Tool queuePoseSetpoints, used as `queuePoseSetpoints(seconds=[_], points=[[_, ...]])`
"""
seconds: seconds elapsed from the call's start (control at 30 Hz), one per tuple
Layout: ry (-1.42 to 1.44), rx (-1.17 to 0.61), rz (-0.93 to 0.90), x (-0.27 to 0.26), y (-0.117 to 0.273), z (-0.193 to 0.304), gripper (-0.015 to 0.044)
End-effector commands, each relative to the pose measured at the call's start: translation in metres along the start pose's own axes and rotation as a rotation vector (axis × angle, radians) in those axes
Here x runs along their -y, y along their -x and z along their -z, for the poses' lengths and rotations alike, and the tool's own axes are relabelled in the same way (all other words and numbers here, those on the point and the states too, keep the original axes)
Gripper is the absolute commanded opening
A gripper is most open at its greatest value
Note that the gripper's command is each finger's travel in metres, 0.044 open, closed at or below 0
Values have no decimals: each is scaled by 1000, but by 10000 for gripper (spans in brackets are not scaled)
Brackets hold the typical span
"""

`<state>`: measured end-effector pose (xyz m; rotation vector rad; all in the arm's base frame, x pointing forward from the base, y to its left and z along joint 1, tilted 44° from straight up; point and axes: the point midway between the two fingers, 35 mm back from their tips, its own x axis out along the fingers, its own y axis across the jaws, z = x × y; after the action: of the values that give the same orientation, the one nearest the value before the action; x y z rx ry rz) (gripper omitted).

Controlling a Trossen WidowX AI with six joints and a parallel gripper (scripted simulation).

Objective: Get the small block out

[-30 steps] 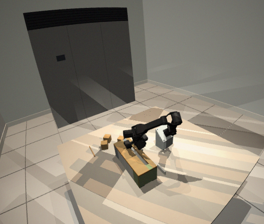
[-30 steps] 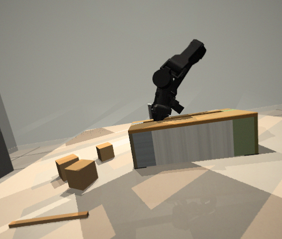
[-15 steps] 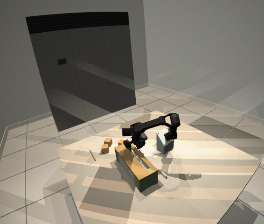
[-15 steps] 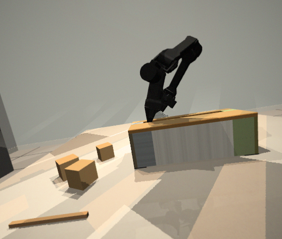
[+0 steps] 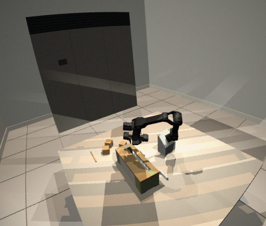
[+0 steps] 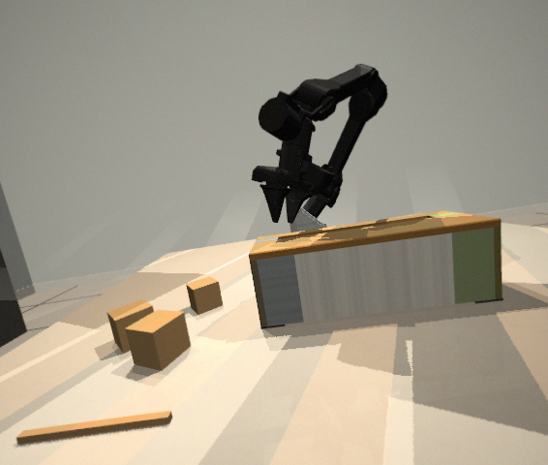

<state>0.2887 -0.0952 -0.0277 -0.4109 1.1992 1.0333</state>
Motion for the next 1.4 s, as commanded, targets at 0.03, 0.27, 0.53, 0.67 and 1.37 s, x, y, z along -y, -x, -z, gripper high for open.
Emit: queuePoseSetpoints(seconds=[0.03, 0.27, 0.53, 0.67, 1.37], points=[[-605, 67, -24, -5, -4, 10, 285], [-1363, 135, -88, -6, -4, 22, 285], [-2051, 181, -203, -7, -4, 32, 285], [-2331, 192, -270, -8, -4, 36, 285], [-3720, -1, -848, -12, -2, 57, 285]])
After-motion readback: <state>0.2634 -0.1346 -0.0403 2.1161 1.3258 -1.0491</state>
